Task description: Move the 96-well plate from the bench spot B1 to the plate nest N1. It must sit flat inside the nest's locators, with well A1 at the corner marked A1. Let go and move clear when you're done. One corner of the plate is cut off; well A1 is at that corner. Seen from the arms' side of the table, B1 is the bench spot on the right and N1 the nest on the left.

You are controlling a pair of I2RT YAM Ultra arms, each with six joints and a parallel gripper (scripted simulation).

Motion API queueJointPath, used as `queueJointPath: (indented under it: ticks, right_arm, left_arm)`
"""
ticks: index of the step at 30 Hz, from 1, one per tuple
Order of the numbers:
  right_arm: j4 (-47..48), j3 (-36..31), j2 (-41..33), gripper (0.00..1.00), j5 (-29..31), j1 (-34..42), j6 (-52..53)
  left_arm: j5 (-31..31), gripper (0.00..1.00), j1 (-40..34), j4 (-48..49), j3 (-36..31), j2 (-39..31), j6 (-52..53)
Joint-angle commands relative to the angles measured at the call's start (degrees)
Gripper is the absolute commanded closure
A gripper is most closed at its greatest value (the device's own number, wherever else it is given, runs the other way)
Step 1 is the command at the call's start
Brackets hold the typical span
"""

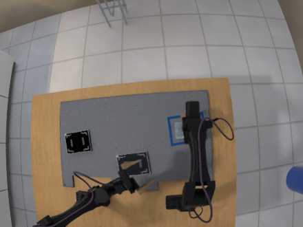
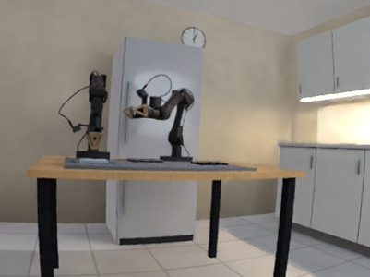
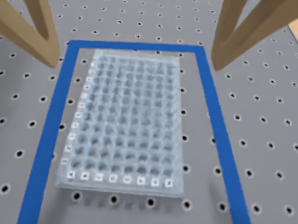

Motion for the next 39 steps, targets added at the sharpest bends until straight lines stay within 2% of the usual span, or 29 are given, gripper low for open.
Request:
queueJointPath:
  ticks: [1, 11, 20, 39]
  right_arm:
    - [-3.0, 3.0, 1.5, 0.00, -0.8, -0.9, 3.2]
    - [-3.3, 3.4, 1.7, 0.00, -0.7, -0.9, 3.1]
    - [0.4, -0.9, 1.8, 0.00, -0.7, -1.0, 3.0]
    - [5.0, -3.9, 3.4, 0.00, -0.7, -1.0, 3.0]
  left_arm:
    - [0.2, 0.00, -0.3, 0.5, 0.2, -1.2, -0.4]
    - [0.2, 0.00, -0.3, 0.5, 0.2, -1.2, -0.4]
    - [0.2, 0.00, -0.3, 0.5, 0.2, -1.2, -0.4]
    - [0.2, 0.00, -0.3, 0.5, 0.2, -1.2, -0.4]
